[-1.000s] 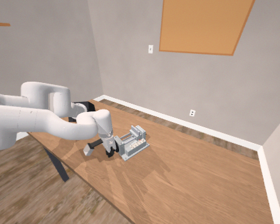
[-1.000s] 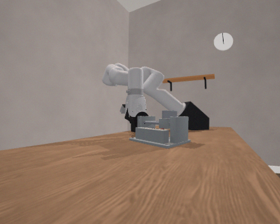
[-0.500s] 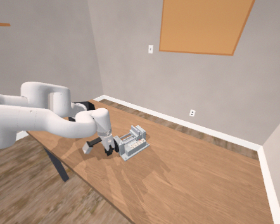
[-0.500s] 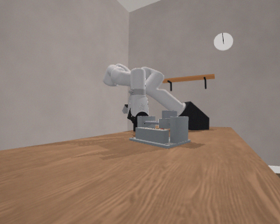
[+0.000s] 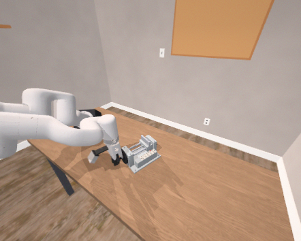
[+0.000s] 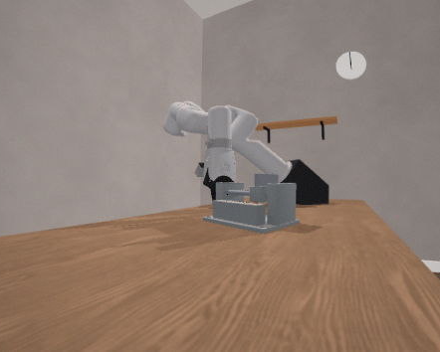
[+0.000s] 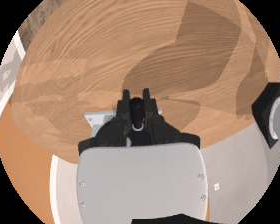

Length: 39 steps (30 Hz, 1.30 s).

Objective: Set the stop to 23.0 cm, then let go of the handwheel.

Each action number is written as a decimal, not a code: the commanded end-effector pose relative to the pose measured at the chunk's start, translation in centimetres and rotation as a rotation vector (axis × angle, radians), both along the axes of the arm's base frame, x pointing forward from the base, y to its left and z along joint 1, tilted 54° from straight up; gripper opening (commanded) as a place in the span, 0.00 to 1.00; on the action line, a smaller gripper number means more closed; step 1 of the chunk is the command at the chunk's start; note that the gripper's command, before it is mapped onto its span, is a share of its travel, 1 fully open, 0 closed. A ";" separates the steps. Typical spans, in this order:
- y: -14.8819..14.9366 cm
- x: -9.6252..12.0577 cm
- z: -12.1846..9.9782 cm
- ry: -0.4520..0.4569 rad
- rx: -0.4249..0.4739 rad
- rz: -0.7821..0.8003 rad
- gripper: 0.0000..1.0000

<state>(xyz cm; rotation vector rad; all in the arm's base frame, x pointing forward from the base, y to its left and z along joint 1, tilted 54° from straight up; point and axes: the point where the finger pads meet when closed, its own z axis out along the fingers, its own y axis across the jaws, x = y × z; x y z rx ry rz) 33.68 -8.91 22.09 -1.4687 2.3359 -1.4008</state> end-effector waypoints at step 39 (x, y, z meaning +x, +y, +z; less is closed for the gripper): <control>0.8 -1.0 -0.1 0.000 0.000 0.002 0.06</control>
